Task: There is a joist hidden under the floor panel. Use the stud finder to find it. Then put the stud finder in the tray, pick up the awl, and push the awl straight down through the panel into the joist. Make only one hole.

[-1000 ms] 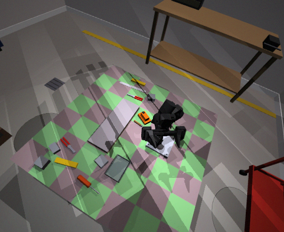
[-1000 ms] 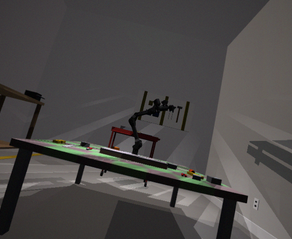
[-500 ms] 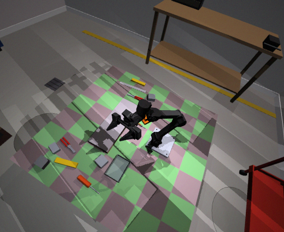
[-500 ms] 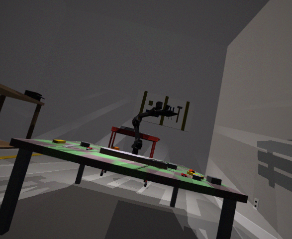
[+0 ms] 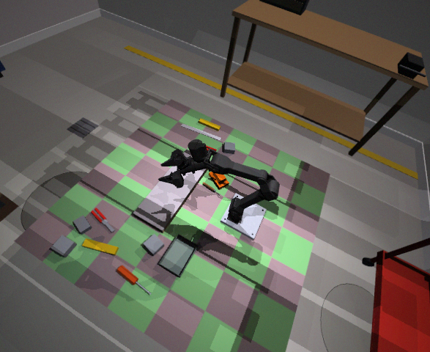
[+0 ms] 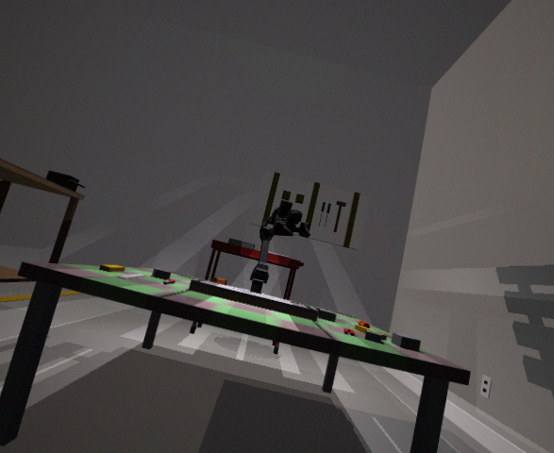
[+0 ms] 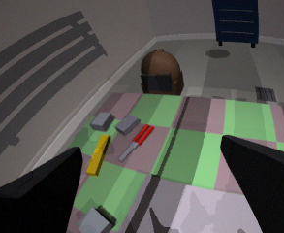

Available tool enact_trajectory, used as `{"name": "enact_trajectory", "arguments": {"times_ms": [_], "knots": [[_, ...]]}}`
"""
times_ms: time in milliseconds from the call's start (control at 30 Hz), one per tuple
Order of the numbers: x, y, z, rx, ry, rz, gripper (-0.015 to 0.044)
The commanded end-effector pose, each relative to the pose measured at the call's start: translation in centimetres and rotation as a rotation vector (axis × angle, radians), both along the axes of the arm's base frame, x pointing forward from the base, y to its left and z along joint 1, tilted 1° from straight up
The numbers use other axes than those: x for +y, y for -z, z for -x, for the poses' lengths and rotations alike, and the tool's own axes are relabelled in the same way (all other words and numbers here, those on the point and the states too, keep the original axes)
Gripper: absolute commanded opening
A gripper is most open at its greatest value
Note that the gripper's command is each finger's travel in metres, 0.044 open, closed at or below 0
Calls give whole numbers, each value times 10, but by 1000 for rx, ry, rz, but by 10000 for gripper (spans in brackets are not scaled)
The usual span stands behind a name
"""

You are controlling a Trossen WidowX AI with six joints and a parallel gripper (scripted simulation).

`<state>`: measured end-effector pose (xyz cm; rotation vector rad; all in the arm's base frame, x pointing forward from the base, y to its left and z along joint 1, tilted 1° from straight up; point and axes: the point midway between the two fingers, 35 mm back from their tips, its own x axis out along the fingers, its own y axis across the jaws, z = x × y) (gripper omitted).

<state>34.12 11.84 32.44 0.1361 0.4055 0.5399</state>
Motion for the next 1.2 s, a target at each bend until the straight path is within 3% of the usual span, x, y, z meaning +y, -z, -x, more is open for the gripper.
{"name": "enact_trajectory", "arguments": {"times_ms": [0,300,600,733,1167], "knots": [[-62,45,-12,119,178,89,440],[-191,131,15,408,514,220,440],[-286,208,111,788,784,258,440],[-303,232,157,949,854,236,440],[-304,233,154,956,857,234,440]]}}
